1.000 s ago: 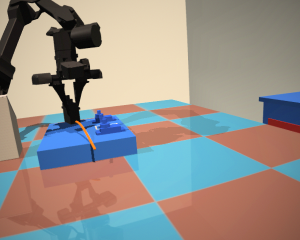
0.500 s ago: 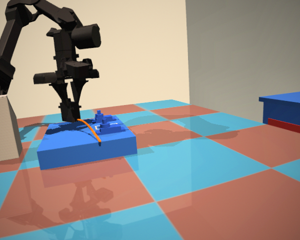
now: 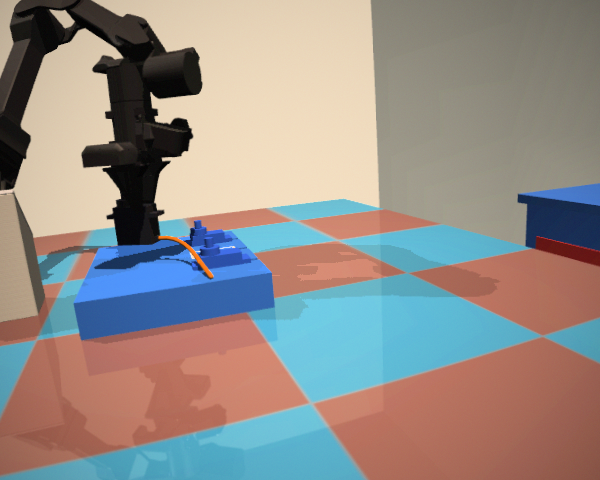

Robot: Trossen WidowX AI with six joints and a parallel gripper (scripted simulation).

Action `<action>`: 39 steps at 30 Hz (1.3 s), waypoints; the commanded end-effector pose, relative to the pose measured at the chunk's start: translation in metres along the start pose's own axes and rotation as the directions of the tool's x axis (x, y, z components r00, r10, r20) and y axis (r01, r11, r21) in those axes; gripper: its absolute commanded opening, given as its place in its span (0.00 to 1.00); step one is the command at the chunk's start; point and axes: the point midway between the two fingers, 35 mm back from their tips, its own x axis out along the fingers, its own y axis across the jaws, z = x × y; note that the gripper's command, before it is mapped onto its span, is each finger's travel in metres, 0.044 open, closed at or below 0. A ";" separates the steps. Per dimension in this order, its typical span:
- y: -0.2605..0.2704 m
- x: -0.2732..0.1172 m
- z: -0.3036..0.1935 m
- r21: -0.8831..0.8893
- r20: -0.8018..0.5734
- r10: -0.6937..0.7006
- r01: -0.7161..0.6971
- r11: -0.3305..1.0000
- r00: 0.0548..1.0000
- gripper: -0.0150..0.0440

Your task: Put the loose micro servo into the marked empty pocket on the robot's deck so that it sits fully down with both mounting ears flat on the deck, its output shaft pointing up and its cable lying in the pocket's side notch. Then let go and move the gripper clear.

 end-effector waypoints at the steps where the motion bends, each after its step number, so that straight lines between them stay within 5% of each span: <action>1: 0.001 0.000 0.000 -0.115 0.000 0.006 -0.006 0.993 1.000 0.25; 12: 0.001 0.000 0.000 -0.449 0.000 0.006 -0.005 0.893 1.000 0.25; 39: 0.039 -0.001 0.073 -0.457 0.003 0.007 -0.005 0.890 1.000 0.25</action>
